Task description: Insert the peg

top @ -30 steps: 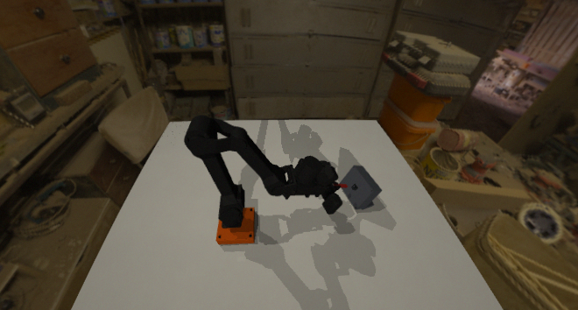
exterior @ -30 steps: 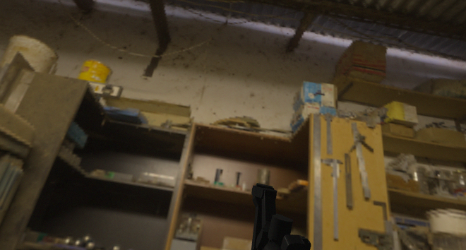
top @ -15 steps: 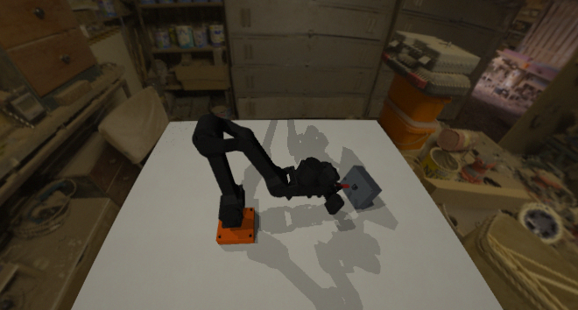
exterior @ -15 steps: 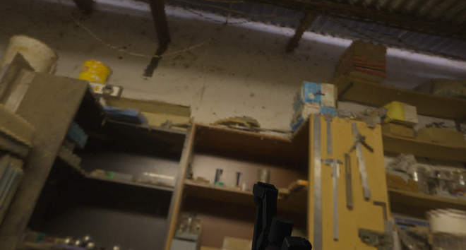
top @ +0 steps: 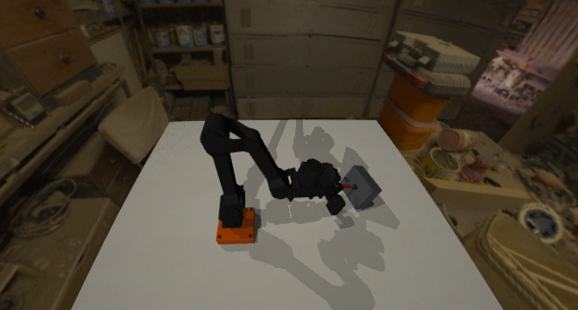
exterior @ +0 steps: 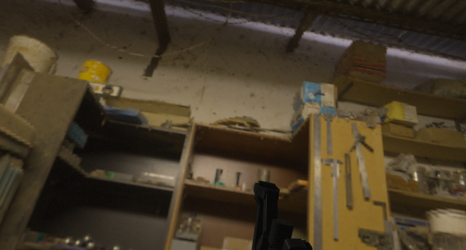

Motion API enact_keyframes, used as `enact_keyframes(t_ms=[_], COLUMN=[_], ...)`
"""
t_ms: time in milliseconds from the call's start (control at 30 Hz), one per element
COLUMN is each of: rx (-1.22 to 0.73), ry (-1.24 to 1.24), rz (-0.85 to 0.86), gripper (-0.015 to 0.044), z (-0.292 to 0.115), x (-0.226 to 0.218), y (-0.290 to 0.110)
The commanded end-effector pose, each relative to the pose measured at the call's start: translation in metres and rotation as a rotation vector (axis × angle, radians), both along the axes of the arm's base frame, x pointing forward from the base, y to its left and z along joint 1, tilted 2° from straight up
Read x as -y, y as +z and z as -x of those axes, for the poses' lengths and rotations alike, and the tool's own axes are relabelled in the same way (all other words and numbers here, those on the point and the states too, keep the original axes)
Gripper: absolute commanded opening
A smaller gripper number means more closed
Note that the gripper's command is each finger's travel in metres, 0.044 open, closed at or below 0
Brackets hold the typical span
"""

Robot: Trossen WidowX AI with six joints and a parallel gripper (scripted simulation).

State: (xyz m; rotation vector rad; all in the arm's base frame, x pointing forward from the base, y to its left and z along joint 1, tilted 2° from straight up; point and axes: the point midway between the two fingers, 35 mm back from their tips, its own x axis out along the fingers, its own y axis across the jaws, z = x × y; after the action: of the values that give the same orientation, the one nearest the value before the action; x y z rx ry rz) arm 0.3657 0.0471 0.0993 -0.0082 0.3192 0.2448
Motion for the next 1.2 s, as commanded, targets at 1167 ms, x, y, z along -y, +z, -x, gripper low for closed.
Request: enact_keyframes(t_ms=[1167], rx=[0.005], ry=[-0.003], rz=[0.0], gripper=[0.0], z=[-0.019], x=[-0.005], y=[-0.007])
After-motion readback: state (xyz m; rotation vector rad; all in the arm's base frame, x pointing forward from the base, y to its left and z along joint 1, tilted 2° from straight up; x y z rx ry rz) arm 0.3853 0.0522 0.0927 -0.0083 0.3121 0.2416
